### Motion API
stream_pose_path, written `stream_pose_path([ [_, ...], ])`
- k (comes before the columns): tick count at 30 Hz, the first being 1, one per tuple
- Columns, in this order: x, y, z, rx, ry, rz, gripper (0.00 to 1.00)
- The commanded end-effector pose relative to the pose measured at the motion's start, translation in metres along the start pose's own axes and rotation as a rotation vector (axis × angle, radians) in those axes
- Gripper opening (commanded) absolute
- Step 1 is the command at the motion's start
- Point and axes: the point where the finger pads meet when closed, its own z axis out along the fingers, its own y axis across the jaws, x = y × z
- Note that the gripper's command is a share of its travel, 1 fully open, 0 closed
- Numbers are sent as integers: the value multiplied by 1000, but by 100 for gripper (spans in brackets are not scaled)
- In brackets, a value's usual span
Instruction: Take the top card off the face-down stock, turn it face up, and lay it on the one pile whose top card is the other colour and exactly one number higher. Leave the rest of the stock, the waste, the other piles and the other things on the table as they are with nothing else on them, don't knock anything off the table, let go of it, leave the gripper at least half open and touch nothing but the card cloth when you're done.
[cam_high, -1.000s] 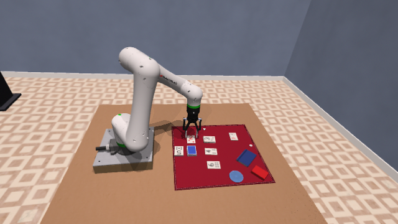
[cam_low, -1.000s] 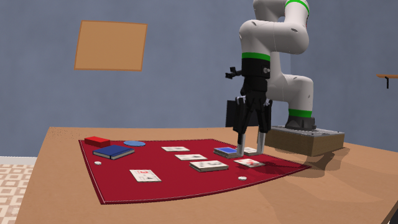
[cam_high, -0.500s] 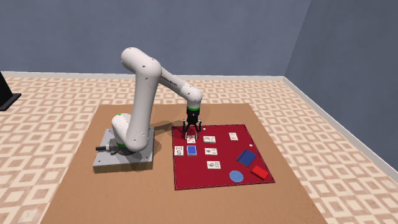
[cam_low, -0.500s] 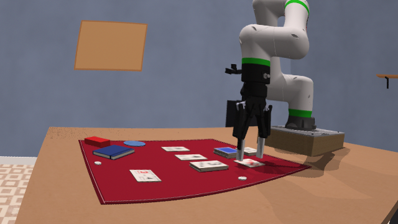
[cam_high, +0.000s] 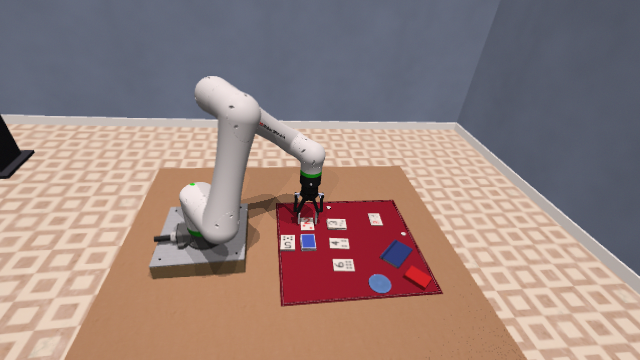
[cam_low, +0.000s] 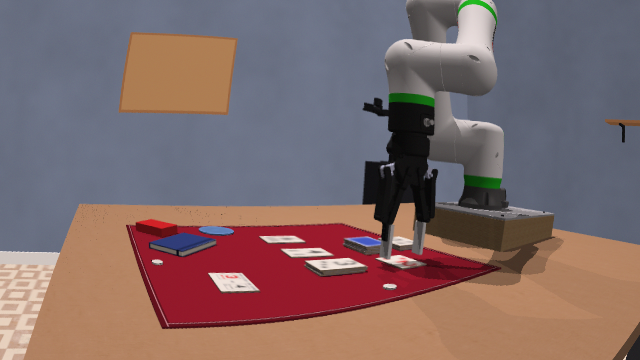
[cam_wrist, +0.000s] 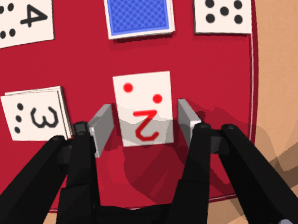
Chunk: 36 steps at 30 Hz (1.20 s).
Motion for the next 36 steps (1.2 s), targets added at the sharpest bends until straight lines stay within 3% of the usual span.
stream_pose_path([
  [1,0,0,0,0,0,0,50],
  [36,0,0,8,0,0,0,50],
])
